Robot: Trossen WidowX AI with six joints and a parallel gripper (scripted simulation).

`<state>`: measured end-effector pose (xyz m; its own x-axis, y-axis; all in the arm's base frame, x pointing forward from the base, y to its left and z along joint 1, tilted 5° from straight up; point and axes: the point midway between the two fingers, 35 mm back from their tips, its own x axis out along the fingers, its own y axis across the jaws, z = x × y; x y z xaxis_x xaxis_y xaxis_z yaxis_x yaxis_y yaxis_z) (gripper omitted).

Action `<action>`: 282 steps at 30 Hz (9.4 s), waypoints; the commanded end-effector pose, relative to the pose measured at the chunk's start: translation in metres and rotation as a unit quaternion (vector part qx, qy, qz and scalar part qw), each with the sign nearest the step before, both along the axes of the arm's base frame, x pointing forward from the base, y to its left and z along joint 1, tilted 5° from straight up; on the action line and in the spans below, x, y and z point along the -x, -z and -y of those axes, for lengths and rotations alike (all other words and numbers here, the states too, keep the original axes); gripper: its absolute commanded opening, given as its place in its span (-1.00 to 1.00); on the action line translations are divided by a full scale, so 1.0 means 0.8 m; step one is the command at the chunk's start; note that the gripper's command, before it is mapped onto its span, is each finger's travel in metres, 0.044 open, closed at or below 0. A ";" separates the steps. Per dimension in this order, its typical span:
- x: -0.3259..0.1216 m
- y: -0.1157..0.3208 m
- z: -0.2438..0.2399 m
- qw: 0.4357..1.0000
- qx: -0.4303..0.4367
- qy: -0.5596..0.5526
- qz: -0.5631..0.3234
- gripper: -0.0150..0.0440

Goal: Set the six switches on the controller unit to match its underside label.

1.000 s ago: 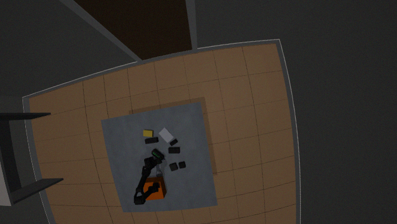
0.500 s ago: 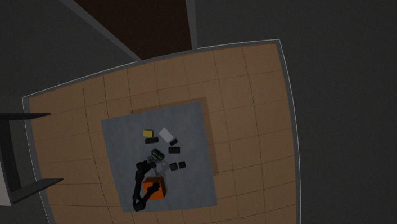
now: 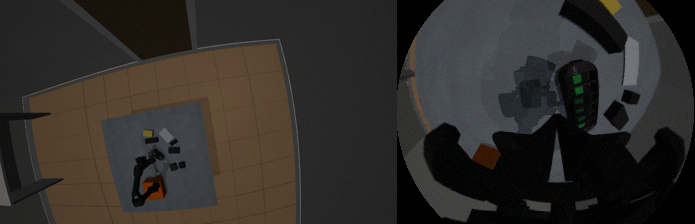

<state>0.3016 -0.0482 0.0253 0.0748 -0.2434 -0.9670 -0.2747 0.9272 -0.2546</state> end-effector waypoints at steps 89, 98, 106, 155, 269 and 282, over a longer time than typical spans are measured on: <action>-0.123 0.060 0.107 0.963 -0.204 -0.157 -0.083 -0.49; -0.120 0.061 0.103 0.963 -0.204 -0.157 -0.083 -0.49; -0.118 0.062 0.100 0.963 -0.204 -0.157 -0.083 -0.49; -0.096 0.066 0.068 0.962 -0.205 -0.157 -0.083 -0.49; 0.084 0.039 0.062 0.947 0.060 -0.314 0.033 -0.49; 0.082 0.065 0.064 0.947 0.060 -0.315 0.033 -0.49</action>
